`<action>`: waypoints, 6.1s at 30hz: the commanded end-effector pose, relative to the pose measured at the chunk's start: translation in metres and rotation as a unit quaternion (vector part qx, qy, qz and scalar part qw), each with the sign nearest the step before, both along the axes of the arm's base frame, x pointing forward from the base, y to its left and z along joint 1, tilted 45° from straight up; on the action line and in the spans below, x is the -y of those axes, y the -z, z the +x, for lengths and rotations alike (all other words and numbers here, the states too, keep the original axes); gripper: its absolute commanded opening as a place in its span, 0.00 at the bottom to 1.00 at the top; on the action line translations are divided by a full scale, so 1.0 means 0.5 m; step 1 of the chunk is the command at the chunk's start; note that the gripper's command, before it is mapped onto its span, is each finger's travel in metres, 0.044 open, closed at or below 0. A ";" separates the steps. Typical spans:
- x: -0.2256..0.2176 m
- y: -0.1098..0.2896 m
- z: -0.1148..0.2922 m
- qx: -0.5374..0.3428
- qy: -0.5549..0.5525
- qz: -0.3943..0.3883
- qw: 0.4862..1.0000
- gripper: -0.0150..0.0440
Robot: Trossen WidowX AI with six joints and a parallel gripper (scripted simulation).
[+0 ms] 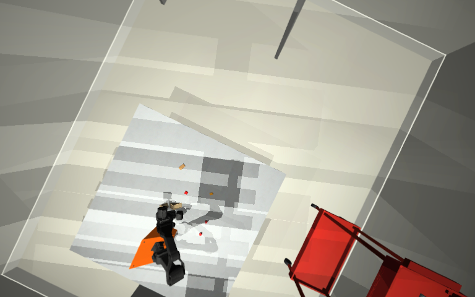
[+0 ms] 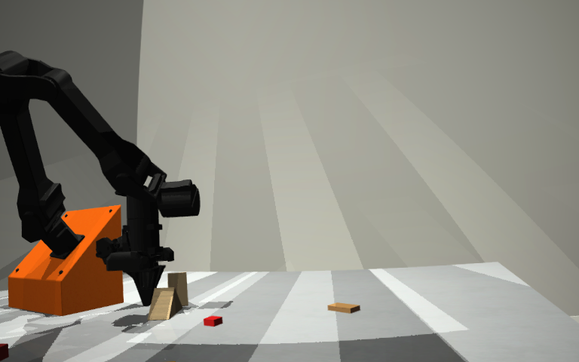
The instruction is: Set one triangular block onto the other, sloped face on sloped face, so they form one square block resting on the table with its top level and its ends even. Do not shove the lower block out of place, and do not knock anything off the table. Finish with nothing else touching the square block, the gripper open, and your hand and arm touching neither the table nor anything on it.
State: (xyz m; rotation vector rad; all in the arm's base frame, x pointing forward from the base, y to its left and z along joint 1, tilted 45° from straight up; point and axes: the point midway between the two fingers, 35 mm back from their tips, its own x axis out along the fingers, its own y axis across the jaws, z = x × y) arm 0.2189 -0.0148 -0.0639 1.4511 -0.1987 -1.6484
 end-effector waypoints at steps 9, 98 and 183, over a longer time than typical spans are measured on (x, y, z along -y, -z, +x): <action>-0.022 0.010 0.039 0.000 0.000 -0.003 1.000 0.25; -0.076 -0.054 0.293 -0.426 -0.560 0.300 0.644 1.00; -0.219 -0.053 0.207 -0.535 -0.576 0.067 0.615 0.25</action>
